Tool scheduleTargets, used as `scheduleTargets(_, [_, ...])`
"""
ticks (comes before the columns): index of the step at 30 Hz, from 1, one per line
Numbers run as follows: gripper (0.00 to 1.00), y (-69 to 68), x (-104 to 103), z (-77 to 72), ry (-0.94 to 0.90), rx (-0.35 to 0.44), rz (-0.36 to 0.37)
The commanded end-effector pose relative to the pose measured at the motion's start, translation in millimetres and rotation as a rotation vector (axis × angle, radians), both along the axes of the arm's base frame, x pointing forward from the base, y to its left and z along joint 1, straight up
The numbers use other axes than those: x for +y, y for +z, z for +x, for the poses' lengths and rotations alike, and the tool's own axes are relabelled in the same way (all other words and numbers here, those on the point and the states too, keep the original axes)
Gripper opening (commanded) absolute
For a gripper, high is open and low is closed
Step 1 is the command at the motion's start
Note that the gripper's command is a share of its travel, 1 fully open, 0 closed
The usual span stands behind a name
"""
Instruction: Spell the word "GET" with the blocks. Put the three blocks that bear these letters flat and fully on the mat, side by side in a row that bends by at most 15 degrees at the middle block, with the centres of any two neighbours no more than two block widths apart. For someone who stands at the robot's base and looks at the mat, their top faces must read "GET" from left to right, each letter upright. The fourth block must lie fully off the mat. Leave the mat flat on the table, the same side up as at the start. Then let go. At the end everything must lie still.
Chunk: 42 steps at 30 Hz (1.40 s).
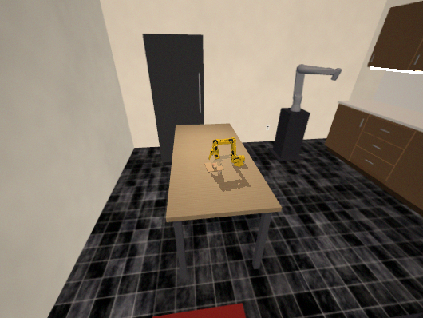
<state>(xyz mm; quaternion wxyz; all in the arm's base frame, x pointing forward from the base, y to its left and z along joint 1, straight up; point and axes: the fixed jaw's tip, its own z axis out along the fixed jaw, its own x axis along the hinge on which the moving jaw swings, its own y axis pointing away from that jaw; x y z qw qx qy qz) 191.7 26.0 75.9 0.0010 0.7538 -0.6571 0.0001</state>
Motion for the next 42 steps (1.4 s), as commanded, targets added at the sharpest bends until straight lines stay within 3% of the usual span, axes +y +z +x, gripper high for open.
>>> scheduleTargets(1, [0.33,11.4,1,5.4,0.004,-0.067,0.011])
scheduleTargets(9, [0.33,21.7,1,7.0,0.004,-0.128,0.019])
scheduleTargets(16, [0.32,54.1,1,8.0,0.004,-0.315,0.045])
scheduleTargets(18, [0.32,54.1,1,8.0,0.004,-0.315,0.045])
scheduleTargets(27, [0.32,91.3,0,1.5,0.004,-0.534,0.075])
scheduleTargets(42, [0.32,94.7,9,0.1,0.076,-0.562,0.083])
